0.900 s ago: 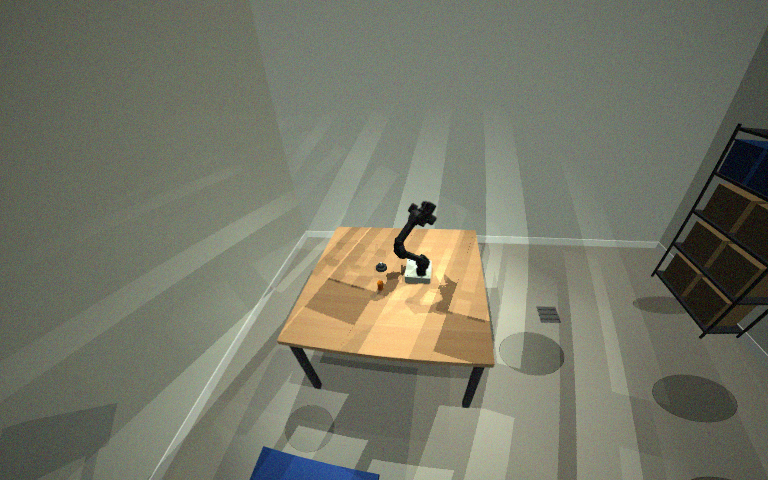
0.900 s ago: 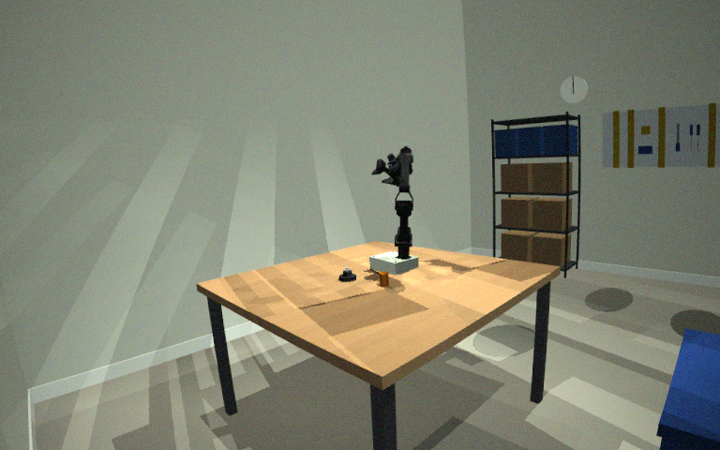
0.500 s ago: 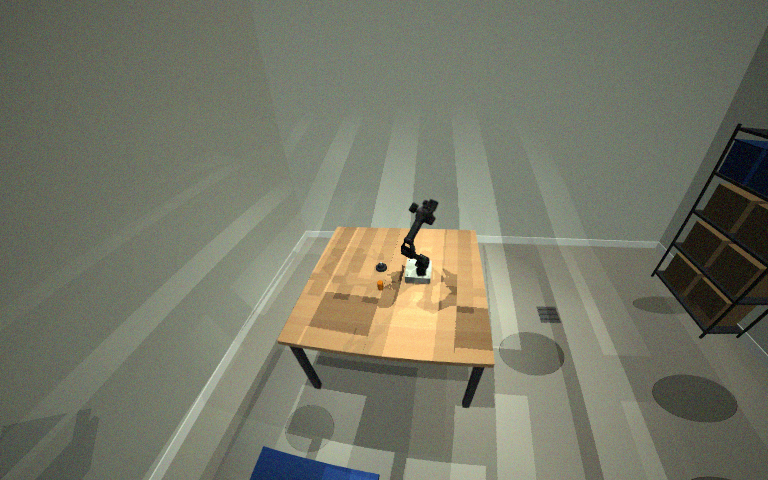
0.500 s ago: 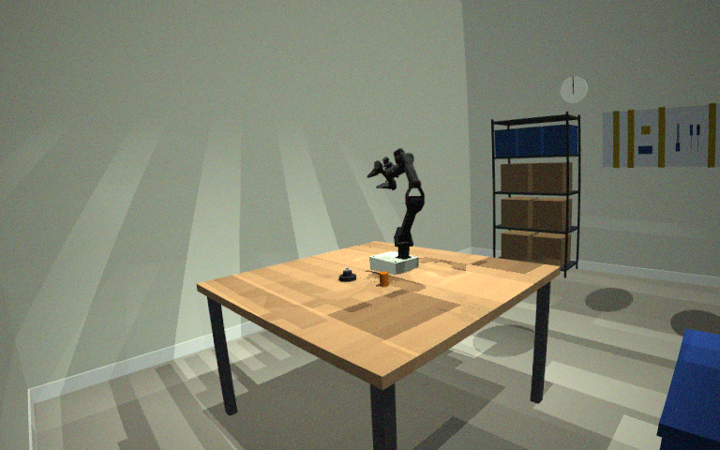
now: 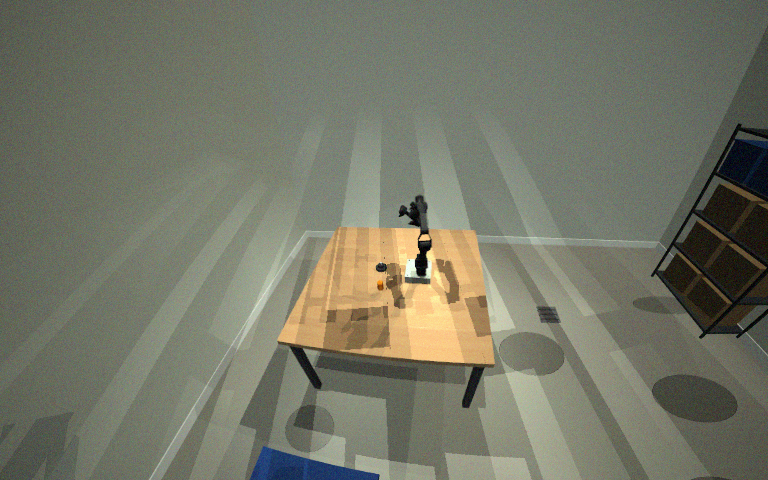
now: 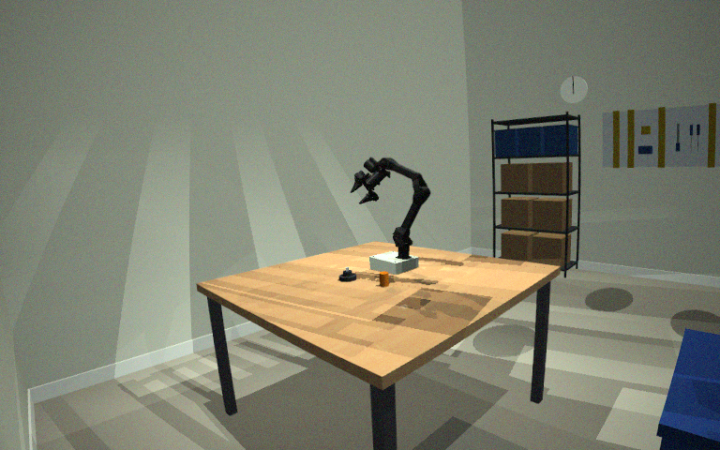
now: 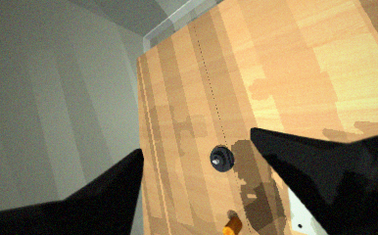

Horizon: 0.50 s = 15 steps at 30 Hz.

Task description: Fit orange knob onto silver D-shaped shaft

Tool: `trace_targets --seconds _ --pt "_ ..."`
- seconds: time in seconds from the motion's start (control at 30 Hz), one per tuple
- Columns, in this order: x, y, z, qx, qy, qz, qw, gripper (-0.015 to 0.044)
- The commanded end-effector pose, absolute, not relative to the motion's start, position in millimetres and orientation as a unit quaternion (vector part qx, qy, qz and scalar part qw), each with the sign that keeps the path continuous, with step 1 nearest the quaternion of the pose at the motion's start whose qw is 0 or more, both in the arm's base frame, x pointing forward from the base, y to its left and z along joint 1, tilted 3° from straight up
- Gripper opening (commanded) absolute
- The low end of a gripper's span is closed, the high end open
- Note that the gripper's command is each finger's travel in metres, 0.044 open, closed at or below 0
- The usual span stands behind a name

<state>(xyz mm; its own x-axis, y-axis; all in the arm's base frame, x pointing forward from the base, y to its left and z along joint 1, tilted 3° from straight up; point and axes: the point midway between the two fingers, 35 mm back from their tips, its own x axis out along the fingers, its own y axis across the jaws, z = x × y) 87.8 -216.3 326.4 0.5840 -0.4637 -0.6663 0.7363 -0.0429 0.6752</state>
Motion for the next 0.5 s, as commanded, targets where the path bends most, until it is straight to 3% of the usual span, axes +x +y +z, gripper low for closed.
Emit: trace_targets --seconds 0.0,0.47 --pt "125 -215 303 0.593 0.185 -0.404 0.671 0.044" --pt "253 -140 218 0.562 0.427 -0.32 0.632 0.044"
